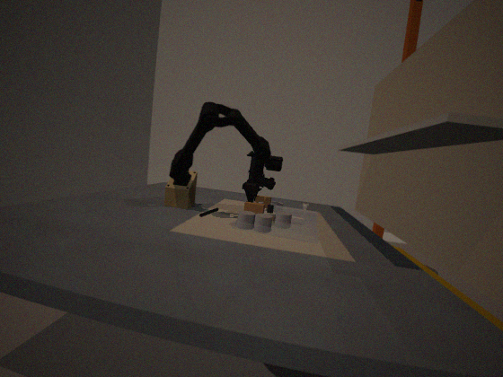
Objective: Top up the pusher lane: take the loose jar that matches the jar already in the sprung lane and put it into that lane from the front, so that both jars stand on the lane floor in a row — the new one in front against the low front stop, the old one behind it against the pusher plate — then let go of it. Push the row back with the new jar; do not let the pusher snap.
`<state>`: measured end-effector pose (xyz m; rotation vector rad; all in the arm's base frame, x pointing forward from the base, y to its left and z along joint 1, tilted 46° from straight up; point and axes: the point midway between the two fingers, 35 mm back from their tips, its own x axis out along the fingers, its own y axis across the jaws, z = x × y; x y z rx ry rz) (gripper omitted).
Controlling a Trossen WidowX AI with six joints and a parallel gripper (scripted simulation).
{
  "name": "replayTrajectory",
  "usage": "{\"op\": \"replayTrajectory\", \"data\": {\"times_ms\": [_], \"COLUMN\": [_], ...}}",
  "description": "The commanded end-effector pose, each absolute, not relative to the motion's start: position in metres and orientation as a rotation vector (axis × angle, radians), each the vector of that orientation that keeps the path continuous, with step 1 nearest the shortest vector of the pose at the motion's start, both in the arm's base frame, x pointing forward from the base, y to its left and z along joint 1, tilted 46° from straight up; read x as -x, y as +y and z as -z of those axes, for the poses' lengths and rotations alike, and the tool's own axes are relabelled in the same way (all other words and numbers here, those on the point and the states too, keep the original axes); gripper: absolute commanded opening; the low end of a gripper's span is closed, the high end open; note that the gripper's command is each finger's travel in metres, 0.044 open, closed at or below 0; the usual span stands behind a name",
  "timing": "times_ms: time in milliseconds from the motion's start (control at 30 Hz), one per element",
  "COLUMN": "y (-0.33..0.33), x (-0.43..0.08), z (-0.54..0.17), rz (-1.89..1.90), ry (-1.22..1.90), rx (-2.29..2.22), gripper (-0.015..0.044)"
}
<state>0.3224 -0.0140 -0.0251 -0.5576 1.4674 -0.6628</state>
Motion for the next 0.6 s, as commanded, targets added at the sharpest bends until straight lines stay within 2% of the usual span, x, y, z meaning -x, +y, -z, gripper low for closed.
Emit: {"op": "replayTrajectory", "data": {"times_ms": [0,567], "y": [-0.0136,-0.0132], "x": [-0.3334,-0.3391], "z": [0.0205,0.0183], "rz": [0.669,0.670], "ry": [1.435,1.435], "rx": [0.555,0.555], "gripper": [0.0000,0.0000]}}
